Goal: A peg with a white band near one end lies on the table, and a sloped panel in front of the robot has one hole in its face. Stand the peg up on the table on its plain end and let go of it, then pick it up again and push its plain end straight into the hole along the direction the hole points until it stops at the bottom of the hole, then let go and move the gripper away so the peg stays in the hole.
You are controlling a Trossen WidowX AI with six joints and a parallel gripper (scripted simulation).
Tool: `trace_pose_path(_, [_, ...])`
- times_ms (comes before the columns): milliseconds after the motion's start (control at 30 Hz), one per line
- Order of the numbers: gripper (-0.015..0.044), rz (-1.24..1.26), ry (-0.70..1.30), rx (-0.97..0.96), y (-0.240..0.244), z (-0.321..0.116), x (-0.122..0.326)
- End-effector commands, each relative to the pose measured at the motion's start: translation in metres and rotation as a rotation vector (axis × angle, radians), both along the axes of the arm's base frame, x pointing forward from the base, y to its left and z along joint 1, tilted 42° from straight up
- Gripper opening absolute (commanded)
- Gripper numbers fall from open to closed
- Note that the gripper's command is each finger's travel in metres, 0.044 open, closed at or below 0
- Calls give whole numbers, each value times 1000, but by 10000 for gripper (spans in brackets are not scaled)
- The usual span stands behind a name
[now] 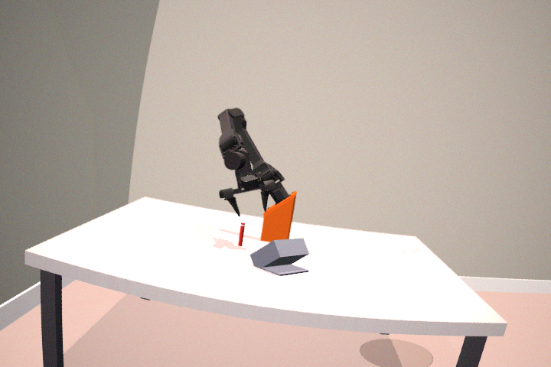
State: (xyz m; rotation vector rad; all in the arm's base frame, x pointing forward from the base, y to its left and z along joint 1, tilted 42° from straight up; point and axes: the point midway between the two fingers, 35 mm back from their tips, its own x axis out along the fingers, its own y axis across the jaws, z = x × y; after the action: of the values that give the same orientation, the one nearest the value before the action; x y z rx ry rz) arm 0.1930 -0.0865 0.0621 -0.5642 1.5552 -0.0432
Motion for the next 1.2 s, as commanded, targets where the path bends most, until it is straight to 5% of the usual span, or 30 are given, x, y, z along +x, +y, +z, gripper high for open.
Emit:
trace_pose_path(0, [440,-10,43,-114,-3,5,7])
trace_pose_path(267, [440,6,85,-342,-5,15,23])
trace_pose_path(1167, [440,51,113,-346,-23,-6,23])
